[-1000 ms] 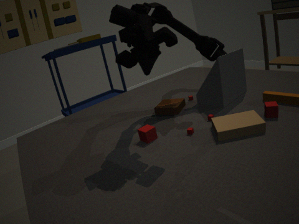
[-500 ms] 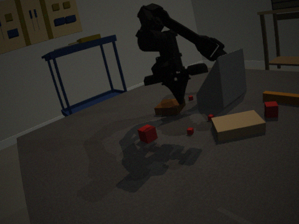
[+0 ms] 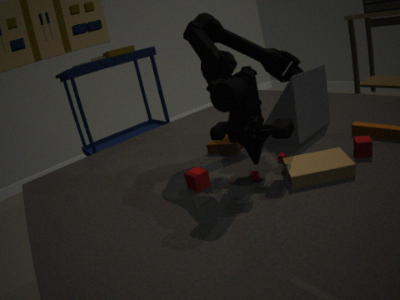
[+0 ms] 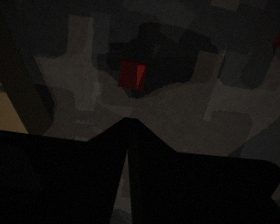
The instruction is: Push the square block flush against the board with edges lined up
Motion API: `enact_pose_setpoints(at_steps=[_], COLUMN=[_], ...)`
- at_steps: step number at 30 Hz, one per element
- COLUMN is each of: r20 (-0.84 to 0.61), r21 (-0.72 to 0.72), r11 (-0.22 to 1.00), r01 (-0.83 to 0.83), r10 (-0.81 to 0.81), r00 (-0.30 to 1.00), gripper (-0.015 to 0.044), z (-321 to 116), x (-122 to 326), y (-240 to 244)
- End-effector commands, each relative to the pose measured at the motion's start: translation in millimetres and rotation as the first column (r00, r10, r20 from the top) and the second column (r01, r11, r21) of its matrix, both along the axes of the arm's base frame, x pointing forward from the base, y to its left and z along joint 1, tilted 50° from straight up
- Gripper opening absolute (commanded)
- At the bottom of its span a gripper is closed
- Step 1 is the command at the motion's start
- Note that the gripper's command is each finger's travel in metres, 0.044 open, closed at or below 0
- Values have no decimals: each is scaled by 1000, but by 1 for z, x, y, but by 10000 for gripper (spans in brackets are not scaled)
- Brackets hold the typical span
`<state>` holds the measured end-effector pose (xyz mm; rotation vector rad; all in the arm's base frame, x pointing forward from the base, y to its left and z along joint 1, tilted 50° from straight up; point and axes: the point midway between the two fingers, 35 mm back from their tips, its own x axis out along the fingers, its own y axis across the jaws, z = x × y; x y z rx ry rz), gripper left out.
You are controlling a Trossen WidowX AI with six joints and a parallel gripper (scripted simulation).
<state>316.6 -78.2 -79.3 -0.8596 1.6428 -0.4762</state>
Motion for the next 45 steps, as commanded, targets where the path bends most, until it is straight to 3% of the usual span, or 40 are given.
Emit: enact_pose_setpoints(at_steps=[1, 45], r20=[-23, -19], r21=[-8, -6], r11=[1000, 1000], r01=[1, 1], r10=[-1, -1], r00=[1000, 1000], gripper=[0, 0], z=[-11, -28], x=[-8, 57], y=[-13, -4])
